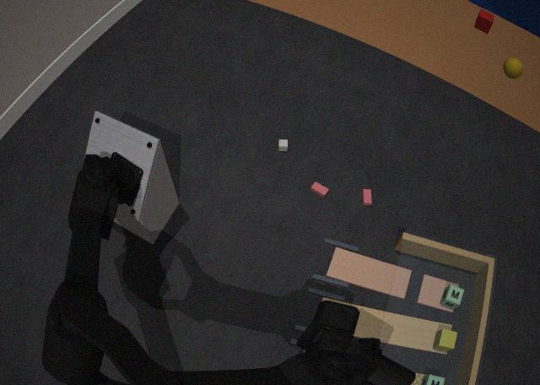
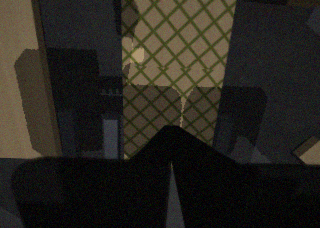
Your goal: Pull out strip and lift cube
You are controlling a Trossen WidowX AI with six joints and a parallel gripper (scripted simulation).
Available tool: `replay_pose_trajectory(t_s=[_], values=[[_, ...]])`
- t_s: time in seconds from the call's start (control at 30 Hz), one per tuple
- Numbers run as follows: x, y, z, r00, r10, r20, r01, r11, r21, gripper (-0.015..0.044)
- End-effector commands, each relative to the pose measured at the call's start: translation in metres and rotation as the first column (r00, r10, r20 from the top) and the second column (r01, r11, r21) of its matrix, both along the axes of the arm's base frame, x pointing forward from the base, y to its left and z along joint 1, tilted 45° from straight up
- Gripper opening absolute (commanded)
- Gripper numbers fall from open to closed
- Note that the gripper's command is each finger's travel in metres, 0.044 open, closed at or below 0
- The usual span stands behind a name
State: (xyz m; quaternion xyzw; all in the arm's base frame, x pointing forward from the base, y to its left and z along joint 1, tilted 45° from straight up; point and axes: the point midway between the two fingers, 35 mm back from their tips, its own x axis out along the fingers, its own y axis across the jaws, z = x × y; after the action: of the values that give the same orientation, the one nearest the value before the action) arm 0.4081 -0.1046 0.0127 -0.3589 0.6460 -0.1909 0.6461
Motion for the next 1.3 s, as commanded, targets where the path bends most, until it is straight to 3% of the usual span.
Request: replay_pose_trajectory(t_s=[0.0, 1.27], values=[[0.000, -0.002, -0.002, 1.000, 0.001, -0.002, -0.001, 1.000, 0.003, 0.0000], [-0.034, -0.011, -0.001, 1.000, 0.001, -0.004, -0.001, 1.000, 0.002, 0.0000]])
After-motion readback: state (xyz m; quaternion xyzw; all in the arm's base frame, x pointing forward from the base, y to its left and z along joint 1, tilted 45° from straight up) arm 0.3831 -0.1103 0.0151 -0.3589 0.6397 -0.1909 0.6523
